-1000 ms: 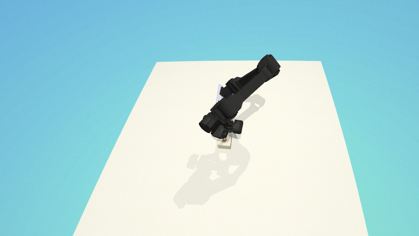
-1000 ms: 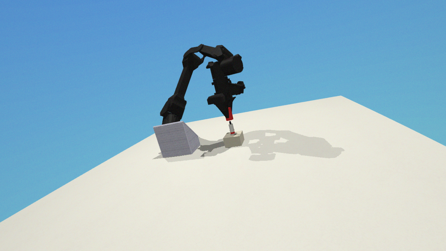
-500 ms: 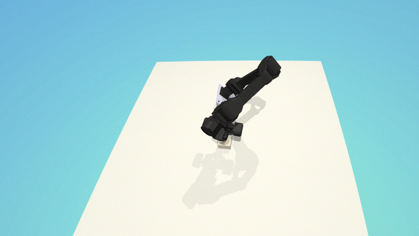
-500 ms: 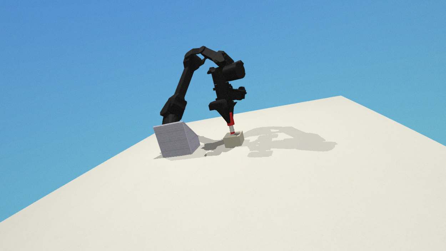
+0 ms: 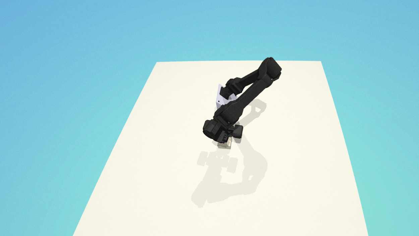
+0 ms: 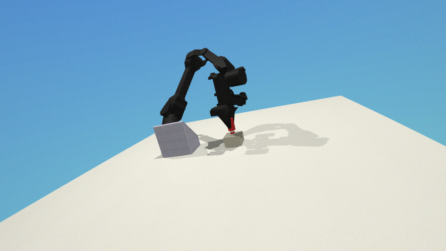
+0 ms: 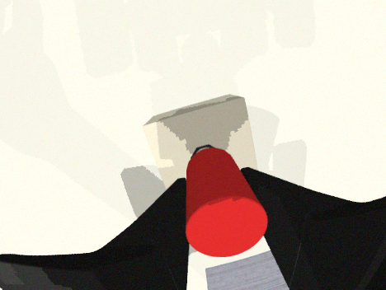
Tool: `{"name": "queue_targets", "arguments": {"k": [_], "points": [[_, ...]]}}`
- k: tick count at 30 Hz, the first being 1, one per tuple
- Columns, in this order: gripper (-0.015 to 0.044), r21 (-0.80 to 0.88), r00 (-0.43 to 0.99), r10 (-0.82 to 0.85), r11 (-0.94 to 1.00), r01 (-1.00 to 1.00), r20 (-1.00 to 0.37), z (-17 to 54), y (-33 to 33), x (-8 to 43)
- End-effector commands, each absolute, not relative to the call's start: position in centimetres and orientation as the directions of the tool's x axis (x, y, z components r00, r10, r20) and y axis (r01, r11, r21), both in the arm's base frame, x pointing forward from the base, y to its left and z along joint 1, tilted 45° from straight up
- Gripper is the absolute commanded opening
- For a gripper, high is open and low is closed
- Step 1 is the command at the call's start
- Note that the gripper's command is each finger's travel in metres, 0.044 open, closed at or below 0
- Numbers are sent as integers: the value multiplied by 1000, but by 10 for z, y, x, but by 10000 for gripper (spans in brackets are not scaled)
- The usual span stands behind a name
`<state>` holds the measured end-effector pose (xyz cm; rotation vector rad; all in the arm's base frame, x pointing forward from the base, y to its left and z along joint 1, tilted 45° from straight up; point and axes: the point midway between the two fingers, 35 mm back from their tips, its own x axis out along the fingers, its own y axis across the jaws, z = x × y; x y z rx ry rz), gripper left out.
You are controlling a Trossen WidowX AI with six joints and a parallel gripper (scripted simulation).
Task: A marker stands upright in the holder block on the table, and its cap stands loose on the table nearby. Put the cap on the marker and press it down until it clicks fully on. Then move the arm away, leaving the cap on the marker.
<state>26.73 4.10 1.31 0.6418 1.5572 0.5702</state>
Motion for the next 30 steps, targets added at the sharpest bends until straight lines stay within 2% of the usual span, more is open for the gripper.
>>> {"name": "queue_targets", "arguments": {"k": [1,4,21,30], "points": [[0,696,-48,699,715,72,-713,13,42,267],[0,696,-48,699,715,72,-713,13,42,267],[440,692,-50,695,719,68,-717,12,42,267],[440,690,-51,694,720,69,-718,66,-11,270]]}}
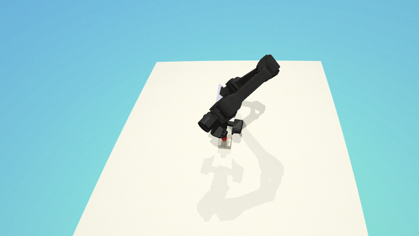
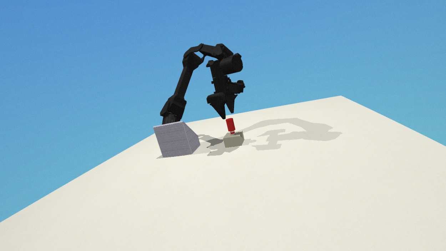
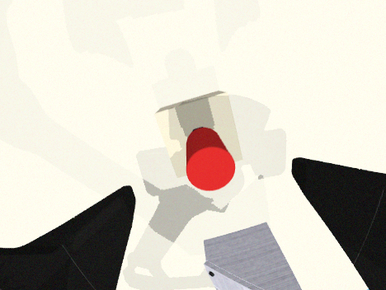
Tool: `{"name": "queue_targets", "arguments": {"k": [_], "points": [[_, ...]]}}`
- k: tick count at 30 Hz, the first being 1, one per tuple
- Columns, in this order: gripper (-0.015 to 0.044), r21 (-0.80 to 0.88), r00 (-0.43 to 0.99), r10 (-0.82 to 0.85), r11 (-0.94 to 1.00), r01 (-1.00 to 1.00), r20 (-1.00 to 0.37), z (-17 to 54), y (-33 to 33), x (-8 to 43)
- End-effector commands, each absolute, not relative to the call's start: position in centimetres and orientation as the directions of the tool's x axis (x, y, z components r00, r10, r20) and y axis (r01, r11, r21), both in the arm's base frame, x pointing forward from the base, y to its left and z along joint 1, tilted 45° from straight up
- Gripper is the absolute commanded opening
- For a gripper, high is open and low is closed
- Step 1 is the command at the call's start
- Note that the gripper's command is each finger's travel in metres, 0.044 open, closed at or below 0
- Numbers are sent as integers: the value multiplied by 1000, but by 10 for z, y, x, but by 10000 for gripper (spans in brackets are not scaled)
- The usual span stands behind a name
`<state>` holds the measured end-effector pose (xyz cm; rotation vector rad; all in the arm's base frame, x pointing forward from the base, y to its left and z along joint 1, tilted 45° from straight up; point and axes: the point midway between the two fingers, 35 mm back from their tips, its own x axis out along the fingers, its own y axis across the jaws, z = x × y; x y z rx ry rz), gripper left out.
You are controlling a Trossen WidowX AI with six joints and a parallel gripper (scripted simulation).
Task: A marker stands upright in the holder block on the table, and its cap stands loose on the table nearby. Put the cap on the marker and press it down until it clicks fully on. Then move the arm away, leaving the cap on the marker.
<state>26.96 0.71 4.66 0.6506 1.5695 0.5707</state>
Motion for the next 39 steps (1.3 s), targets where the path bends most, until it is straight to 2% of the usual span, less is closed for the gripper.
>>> {"name": "queue_targets", "arguments": {"k": [1,3,7,20,39], "points": [[440,690,-51,694,720,69,-718,66,-11,270],[440,690,-51,694,720,69,-718,66,-11,270],[335,699,-48,698,713,-50,-715,59,-5,270],[0,699,-48,698,713,-50,-715,59,-5,270],[0,700,-48,698,713,-50,-715,51,3,269]]}}
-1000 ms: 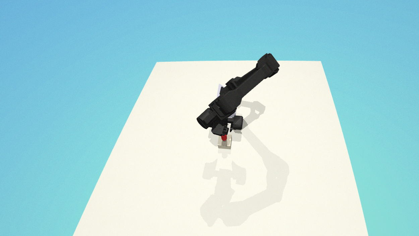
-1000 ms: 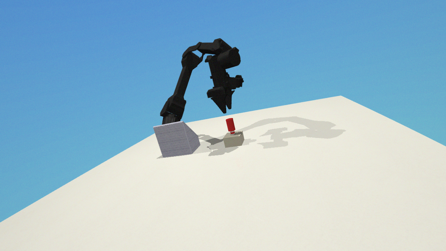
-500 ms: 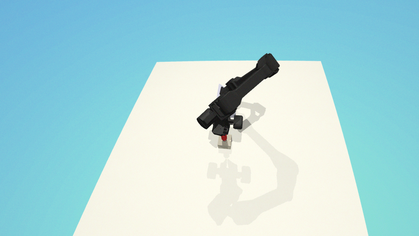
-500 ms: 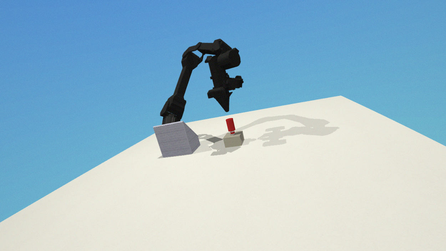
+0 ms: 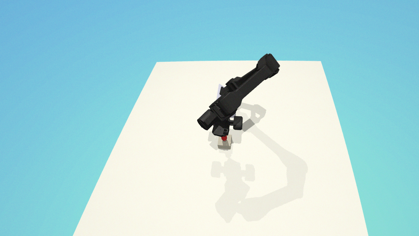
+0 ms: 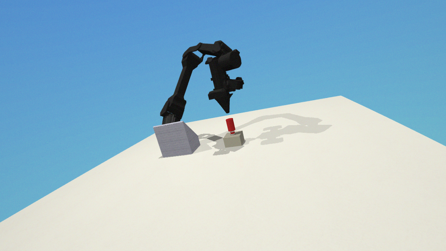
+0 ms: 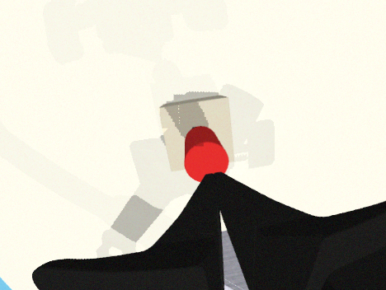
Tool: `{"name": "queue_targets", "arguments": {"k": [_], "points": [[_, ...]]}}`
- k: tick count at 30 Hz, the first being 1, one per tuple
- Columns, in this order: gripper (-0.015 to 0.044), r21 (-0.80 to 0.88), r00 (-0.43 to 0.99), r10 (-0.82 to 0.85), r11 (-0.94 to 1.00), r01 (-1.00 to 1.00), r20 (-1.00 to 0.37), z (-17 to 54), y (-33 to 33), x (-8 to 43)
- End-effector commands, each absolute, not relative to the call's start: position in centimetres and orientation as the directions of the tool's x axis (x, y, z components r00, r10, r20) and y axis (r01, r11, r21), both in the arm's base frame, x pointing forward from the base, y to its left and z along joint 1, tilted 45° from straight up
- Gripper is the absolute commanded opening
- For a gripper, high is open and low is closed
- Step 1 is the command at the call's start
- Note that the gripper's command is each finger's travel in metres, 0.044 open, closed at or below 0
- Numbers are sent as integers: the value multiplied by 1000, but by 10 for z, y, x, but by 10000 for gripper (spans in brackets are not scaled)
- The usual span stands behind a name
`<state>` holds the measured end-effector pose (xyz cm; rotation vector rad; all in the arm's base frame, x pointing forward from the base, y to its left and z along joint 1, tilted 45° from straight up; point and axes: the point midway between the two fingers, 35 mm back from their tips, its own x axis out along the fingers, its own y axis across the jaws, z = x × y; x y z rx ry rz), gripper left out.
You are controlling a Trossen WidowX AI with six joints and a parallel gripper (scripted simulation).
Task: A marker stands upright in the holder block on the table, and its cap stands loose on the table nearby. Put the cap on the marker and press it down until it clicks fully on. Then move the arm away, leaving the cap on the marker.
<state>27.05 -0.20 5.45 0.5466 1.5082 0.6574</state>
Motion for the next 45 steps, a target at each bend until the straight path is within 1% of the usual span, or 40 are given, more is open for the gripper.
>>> {"name": "queue_targets", "arguments": {"k": [1,20,28,30,35,40,45], "points": [[0,700,-48,698,713,-50,-715,50,4,269],[0,700,-48,699,712,-50,-714,31,23,268],[0,694,-41,693,717,-56,-720,33,19,271],[0,693,-41,692,719,-56,-721,39,12,272],[0,692,-42,691,720,-54,-722,89,-37,276],[0,693,-43,691,719,-54,-721,96,-44,275],[131,693,-43,691,719,-54,-721,96,-44,275]]}}
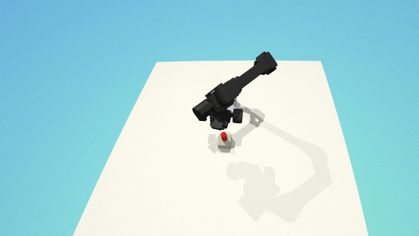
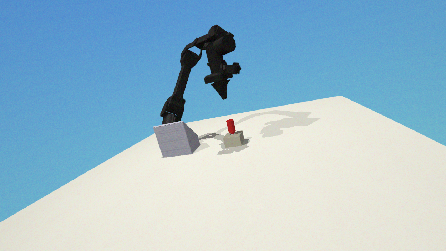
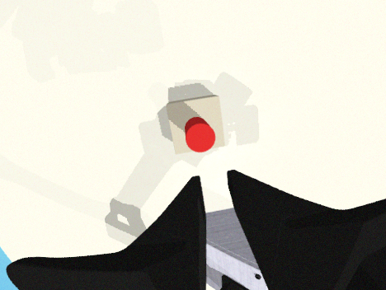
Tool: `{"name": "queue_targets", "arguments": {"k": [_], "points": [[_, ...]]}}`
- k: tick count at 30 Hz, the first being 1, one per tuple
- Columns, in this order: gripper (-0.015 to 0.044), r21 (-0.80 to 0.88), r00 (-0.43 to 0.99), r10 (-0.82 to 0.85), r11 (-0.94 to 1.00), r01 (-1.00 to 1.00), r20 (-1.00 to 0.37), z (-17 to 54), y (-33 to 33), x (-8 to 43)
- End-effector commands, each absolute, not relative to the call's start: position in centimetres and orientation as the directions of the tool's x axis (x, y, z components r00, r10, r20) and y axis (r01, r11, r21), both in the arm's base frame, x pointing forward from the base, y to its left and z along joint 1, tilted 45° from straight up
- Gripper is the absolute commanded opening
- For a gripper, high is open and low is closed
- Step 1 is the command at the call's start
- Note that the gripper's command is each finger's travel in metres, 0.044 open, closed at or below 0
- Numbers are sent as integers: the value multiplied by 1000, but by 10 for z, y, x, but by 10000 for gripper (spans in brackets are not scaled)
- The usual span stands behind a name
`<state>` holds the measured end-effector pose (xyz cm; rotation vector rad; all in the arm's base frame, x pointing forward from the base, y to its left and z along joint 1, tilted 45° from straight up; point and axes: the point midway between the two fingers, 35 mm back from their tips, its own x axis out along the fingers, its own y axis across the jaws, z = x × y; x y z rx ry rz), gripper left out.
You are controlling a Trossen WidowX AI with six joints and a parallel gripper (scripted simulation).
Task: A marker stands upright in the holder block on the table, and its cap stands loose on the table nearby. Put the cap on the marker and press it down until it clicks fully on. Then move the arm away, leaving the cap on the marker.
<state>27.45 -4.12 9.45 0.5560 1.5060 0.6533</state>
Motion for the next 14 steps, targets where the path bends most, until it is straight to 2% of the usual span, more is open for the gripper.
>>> {"name": "queue_targets", "arguments": {"k": [1,11,12,14], "points": [[157,693,-43,691,719,-54,-721,96,-44,275],[420,693,-43,691,719,-54,-721,96,-44,275],[440,693,-43,691,719,-54,-721,96,-44,275],[440,693,-43,691,719,-54,-721,96,-44,275]]}}
